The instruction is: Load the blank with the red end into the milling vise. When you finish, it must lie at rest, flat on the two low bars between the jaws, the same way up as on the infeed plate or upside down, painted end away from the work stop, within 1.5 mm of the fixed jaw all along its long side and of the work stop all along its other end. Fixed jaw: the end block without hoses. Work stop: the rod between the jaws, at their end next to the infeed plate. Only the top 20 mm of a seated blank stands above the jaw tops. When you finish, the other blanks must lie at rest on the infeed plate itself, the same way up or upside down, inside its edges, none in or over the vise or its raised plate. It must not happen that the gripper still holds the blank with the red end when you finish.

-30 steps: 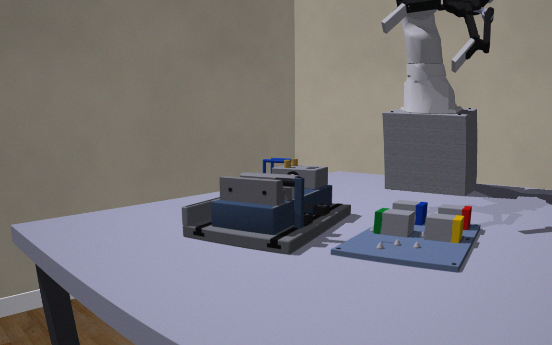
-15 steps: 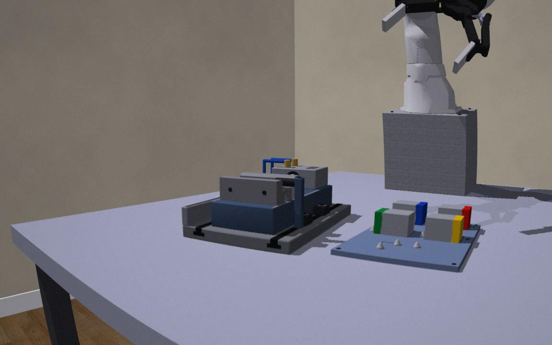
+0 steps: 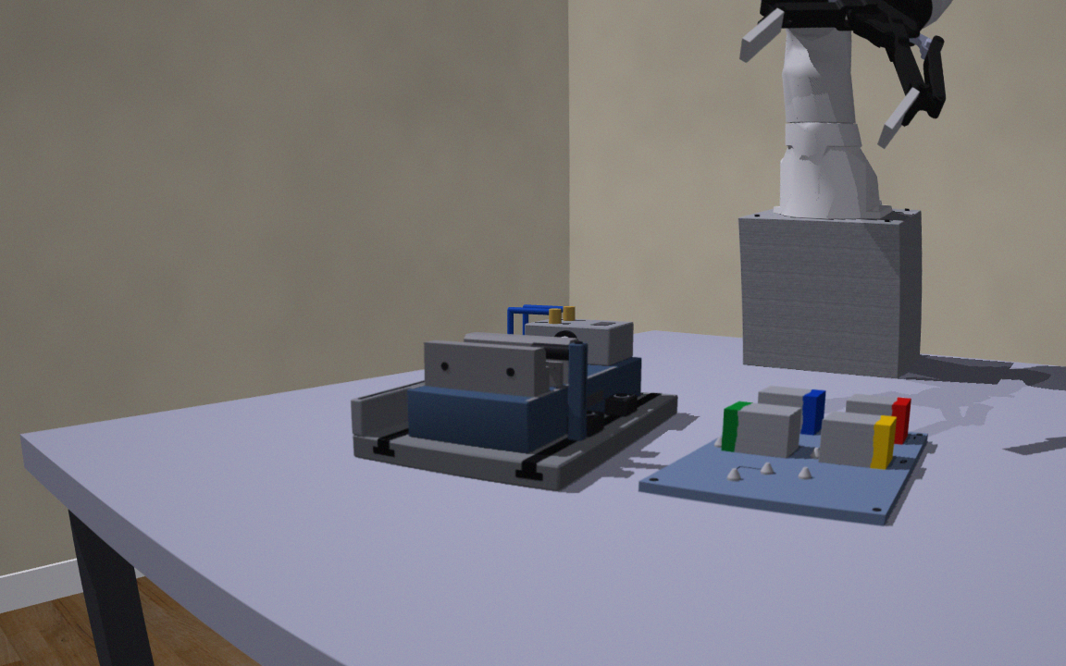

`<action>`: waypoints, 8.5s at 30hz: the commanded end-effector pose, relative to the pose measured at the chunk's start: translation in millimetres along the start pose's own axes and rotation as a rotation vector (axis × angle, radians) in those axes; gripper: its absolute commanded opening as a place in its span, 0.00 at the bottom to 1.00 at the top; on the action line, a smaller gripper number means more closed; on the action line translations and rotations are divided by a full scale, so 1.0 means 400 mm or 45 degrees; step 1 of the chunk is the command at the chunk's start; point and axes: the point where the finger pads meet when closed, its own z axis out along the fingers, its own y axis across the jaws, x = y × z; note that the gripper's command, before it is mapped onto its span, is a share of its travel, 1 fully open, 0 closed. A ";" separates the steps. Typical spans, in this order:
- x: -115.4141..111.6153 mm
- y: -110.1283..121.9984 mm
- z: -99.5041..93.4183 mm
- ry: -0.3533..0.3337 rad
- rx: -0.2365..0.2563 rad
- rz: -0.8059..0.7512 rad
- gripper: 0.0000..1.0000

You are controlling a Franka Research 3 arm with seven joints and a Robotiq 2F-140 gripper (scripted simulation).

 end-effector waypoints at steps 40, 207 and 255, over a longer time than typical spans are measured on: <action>0.001 0.016 -0.007 -0.134 -0.313 -0.364 1.00; 0.008 0.009 -0.008 0.210 -1.172 -1.509 1.00; 0.006 0.010 -0.007 0.210 -1.172 -1.509 1.00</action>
